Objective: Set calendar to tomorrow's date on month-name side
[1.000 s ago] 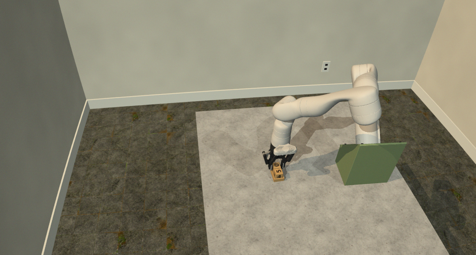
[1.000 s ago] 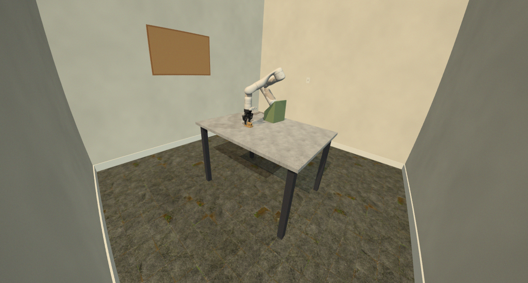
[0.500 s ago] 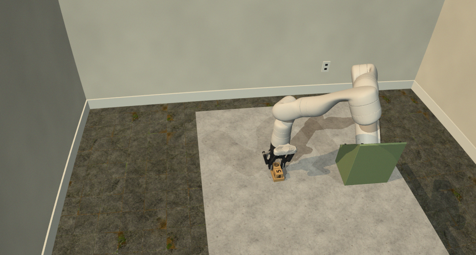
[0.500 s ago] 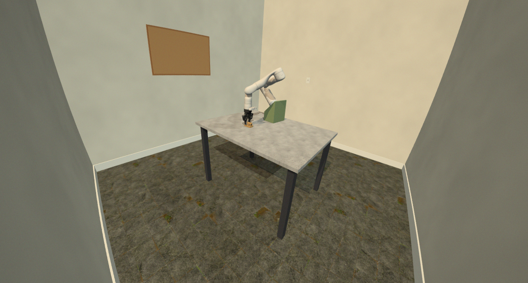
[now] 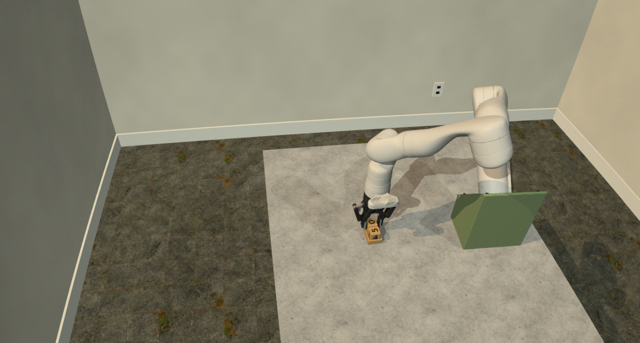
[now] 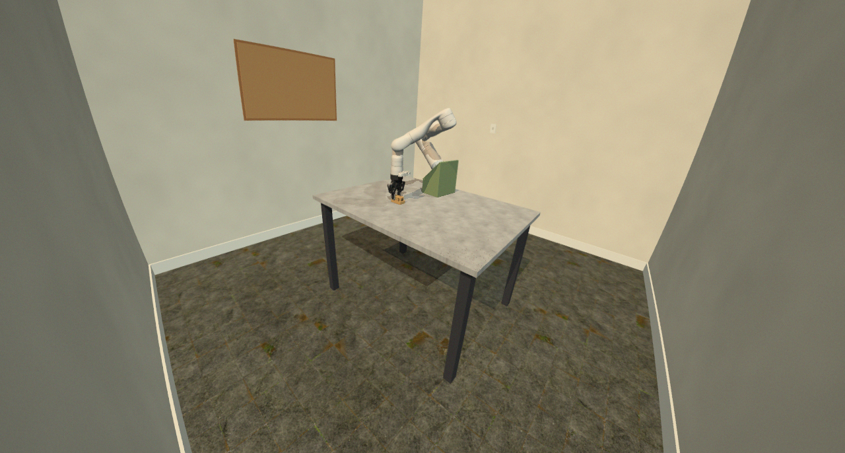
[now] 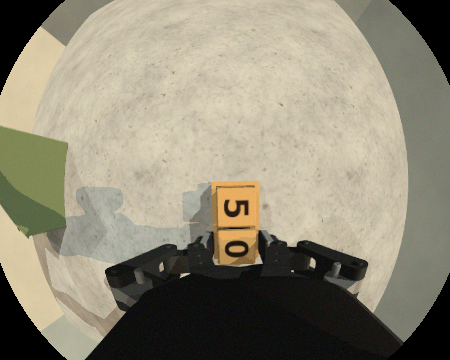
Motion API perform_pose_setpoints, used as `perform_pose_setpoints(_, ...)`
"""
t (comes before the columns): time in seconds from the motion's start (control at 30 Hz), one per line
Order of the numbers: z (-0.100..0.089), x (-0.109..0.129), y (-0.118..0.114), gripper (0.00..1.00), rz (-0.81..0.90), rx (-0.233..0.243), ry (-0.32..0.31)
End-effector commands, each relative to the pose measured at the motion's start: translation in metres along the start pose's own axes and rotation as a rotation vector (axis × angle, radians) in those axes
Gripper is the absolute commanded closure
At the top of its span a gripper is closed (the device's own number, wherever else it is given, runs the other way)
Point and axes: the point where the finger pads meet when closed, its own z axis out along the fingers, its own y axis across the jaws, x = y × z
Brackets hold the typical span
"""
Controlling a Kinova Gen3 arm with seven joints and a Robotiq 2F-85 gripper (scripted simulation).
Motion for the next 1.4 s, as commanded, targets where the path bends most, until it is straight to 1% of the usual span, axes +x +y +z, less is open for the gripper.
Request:
perform_pose_setpoints(0.0,-0.001,0.0,0.001,0.72,0.0,-0.002,0.001)
perform_pose_setpoints(1.1,-0.001,0.0,0.001,0.72,0.0,-0.002,0.001)
perform_pose_setpoints(1.23,-0.007,0.0,0.001,0.72,0.0,-0.002,0.001)
perform_pose_setpoints(1.3,-0.007,0.0,0.001,0.72,0.0,-0.002,0.001)
perform_pose_setpoints(1.37,-0.016,0.0,0.001,0.72,0.0,-0.002,0.001)
